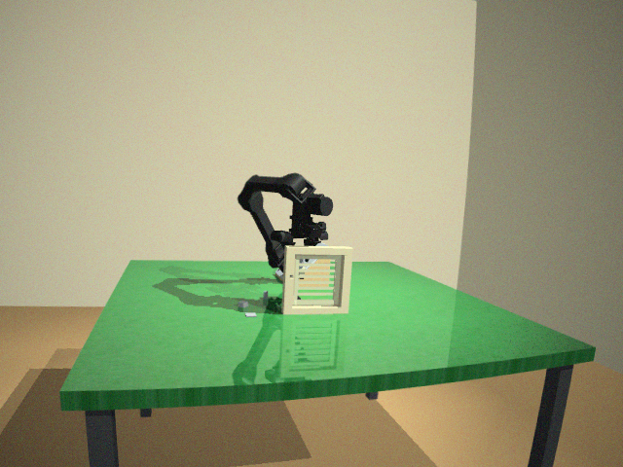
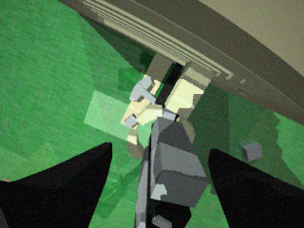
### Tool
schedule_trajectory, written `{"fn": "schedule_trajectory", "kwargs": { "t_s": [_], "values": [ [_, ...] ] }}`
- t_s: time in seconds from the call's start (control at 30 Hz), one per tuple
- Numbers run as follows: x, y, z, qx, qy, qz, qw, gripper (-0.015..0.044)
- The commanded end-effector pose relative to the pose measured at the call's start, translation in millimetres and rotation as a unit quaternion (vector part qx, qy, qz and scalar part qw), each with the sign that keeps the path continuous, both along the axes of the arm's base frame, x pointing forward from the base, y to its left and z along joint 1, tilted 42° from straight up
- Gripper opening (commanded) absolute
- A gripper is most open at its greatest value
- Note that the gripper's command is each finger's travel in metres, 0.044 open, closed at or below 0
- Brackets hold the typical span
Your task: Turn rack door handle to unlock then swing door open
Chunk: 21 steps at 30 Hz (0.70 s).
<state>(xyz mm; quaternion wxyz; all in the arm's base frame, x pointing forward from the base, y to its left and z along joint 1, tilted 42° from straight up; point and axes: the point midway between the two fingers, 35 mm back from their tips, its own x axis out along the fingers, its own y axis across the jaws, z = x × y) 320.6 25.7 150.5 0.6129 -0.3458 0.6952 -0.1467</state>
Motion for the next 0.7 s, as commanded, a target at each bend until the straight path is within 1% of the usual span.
{"fn": "schedule_trajectory", "kwargs": {
  "t_s": [0.0,0.17,0.33,0.5,0.67],
  "values": [
    [0.1,0.1,-0.1,0.001,0.072,0.082,0.994,0.0292],
    [0.1,0.1,-0.1,0.002,0.152,0.174,0.973,0.0292],
    [0.1,0.1,-0.1,0.003,0.231,0.262,0.937,0.0292],
    [0.1,0.1,-0.1,0.004,0.305,0.347,0.887,0.0292],
    [0.1,0.1,-0.1,0.005,0.375,0.427,0.823,0.0292]
  ]
}}
